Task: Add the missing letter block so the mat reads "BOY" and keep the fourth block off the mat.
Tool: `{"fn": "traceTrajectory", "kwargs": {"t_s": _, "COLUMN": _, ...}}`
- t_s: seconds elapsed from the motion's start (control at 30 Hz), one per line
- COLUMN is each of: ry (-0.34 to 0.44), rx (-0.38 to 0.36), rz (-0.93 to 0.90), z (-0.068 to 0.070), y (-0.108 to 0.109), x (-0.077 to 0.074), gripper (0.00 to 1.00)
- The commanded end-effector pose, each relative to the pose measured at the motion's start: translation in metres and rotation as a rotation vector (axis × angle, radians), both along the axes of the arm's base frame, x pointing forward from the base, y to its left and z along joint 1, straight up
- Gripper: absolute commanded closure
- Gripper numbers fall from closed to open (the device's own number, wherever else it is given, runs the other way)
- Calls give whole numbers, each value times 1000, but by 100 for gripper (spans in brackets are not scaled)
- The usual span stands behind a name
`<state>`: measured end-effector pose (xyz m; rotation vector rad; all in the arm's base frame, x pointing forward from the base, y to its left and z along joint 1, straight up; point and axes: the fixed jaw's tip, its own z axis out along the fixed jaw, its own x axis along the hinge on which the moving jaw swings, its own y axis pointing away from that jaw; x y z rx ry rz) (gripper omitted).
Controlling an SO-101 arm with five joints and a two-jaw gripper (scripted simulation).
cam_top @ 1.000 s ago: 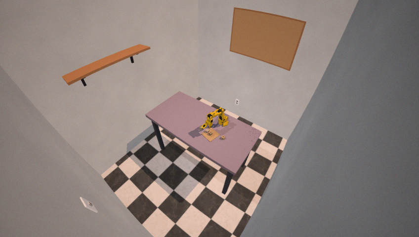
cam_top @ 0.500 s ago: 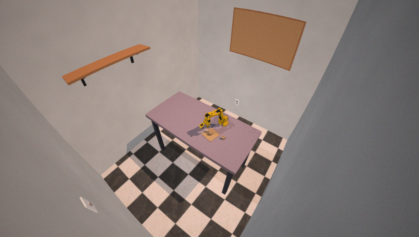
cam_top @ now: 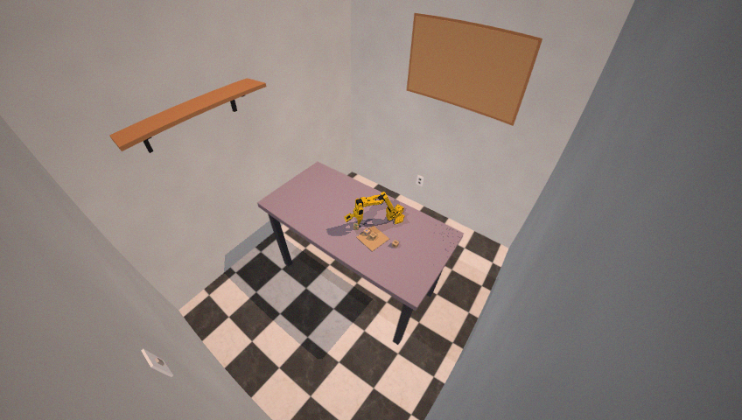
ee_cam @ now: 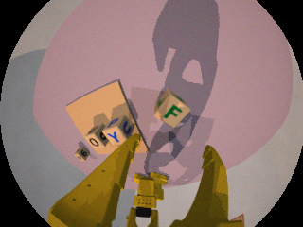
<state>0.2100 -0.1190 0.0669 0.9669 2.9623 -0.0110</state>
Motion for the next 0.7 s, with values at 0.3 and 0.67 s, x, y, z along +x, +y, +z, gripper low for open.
{"fn": "traceTrajectory", "kwargs": {"t_s": 0.3, "ry": -59, "rx": -35, "rz": -2, "z": 12, "y": -5, "x": 5, "gripper": 65}}
{"fn": "traceTrajectory", "kwargs": {"t_s": 0.67, "ry": -148, "rx": -90, "rz": -2, "z": 35, "y": -6, "x": 7, "gripper": 65}}
